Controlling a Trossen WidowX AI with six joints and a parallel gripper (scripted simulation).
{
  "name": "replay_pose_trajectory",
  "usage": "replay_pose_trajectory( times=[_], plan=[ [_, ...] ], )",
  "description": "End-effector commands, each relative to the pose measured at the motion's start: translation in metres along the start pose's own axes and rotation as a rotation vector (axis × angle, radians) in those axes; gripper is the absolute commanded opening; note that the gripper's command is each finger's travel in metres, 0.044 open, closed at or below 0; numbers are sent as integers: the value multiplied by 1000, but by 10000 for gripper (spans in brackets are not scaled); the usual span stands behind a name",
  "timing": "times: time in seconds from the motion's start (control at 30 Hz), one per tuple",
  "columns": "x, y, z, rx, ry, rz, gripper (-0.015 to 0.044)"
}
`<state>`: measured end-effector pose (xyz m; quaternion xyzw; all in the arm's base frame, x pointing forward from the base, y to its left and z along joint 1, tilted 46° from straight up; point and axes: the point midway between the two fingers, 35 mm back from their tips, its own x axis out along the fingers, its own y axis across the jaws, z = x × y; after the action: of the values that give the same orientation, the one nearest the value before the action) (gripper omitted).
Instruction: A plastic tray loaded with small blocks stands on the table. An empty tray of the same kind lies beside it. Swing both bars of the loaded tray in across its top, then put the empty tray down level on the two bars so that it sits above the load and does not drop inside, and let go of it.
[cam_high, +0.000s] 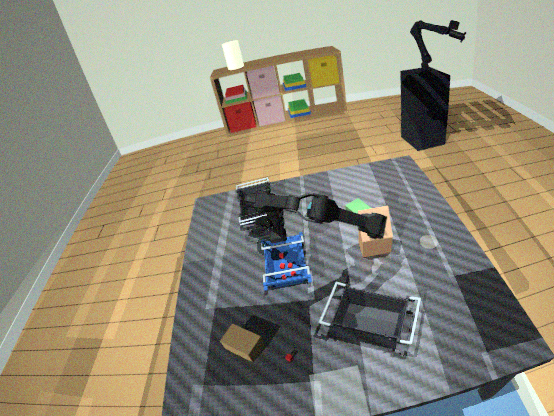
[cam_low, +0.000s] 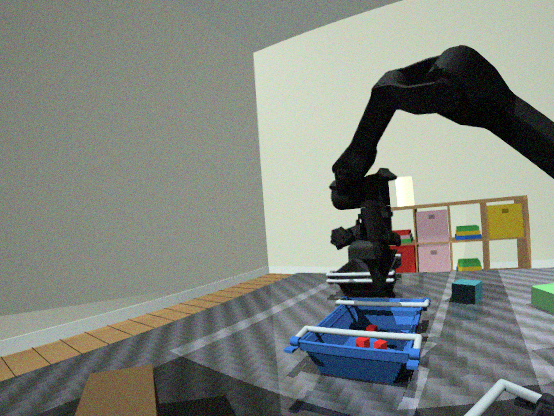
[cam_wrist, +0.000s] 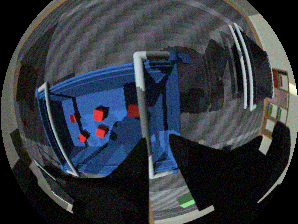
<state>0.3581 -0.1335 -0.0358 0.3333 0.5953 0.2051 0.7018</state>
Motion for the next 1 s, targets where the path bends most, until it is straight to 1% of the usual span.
replay_pose_trajectory(
  times=[0.0, 0.07, 0.2, 0.27, 0.3, 0.47, 0.63, 0.83, 0.97],
  plan=[
    [-7, 0, 1, 0, 0, -1, 210],
    [-23, -1, 2, 0, 0, -3, 263],
    [-74, 0, 0, 0, 1, -2, 368],
    [-89, 1, -2, 0, 1, -1, 420],
    [-54, 2, 0, 7, 6, 2, 440],
    [-52, 33, 0, 5, 35, -50, 440],
    [-42, 104, -6, 39, 65, -135, 440],
    [-25, 193, -35, 110, 59, -207, 440],
    [-17, 239, -66, 148, 37, -236, 440]
  ],
)
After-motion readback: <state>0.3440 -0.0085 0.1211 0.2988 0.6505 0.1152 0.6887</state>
